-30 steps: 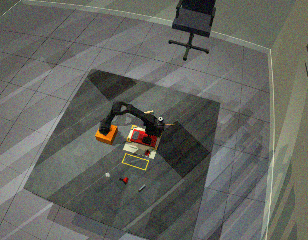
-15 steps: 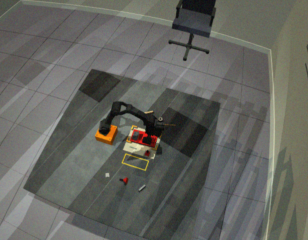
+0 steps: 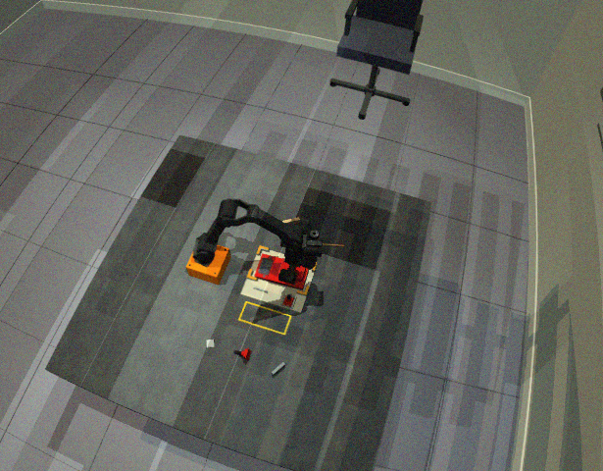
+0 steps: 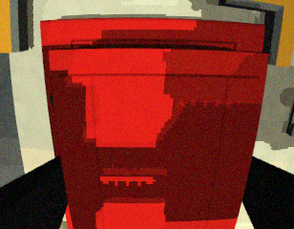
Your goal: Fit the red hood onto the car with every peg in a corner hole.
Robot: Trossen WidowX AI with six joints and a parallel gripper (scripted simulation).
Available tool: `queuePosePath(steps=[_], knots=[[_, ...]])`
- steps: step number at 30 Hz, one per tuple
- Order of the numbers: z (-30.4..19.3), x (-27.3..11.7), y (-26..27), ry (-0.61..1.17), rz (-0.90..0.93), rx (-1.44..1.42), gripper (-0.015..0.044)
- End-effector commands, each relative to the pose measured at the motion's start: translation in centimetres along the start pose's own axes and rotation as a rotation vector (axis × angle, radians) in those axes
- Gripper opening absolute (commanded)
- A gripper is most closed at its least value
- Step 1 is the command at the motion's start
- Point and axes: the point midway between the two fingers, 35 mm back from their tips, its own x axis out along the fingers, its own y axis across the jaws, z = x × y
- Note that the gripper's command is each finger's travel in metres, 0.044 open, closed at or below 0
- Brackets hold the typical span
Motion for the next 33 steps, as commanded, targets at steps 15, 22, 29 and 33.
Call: queuePosePath(steps=[15,22,29,33], knots=[[-0.05,1.0,-0.02,0.002,0.002,0.001,0.0],[-0.05,1.01,-0.03,0.001,0.001,0.001,0.0],[-0.07,0.99,-0.04,0.002,0.0,0.001,0.0131],[-0.07,0.99,-0.04,0.002,0.0,0.001,0.0236]])
